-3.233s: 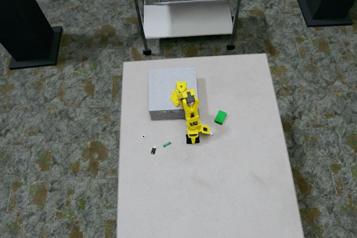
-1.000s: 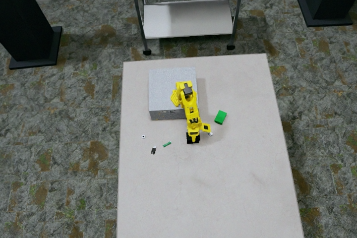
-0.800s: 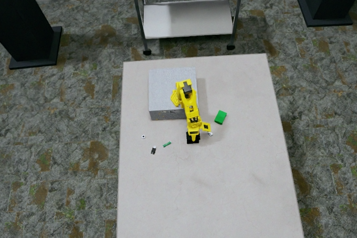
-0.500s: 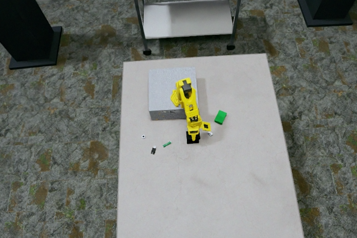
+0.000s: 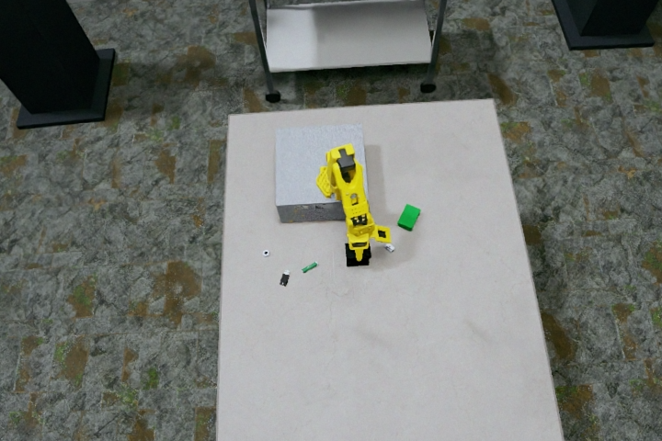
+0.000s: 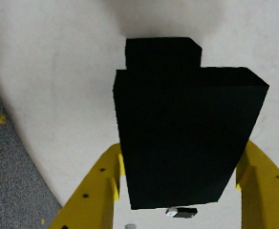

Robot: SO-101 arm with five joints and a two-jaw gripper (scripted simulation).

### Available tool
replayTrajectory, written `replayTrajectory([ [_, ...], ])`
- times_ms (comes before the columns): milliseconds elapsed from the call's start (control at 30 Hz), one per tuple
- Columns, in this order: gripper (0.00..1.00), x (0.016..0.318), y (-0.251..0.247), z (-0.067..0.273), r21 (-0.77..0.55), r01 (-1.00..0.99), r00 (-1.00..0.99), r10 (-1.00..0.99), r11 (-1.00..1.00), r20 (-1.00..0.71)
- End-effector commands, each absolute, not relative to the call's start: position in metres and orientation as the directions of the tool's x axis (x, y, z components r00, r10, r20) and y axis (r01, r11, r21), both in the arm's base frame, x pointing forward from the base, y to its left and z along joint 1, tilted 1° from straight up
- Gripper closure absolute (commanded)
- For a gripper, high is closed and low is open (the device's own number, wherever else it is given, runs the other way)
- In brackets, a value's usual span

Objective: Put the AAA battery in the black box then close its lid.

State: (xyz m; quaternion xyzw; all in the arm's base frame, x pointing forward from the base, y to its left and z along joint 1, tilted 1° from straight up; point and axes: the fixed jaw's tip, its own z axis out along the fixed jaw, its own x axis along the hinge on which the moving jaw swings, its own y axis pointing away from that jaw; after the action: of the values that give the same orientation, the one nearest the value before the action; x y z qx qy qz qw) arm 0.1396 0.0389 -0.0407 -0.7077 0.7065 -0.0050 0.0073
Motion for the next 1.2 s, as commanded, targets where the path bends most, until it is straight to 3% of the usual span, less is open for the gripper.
replayTrajectory([
  [0, 0.76, 0.1363, 0.0393, -0.0398, -0.009, -1.000, 0.006, -1.000, -0.006, -0.003],
  [1167, 0.76, 0.1330, 0.0379, -0.0370, -0.009, -1.000, 0.006, -1.000, -0.006, -0.003],
])
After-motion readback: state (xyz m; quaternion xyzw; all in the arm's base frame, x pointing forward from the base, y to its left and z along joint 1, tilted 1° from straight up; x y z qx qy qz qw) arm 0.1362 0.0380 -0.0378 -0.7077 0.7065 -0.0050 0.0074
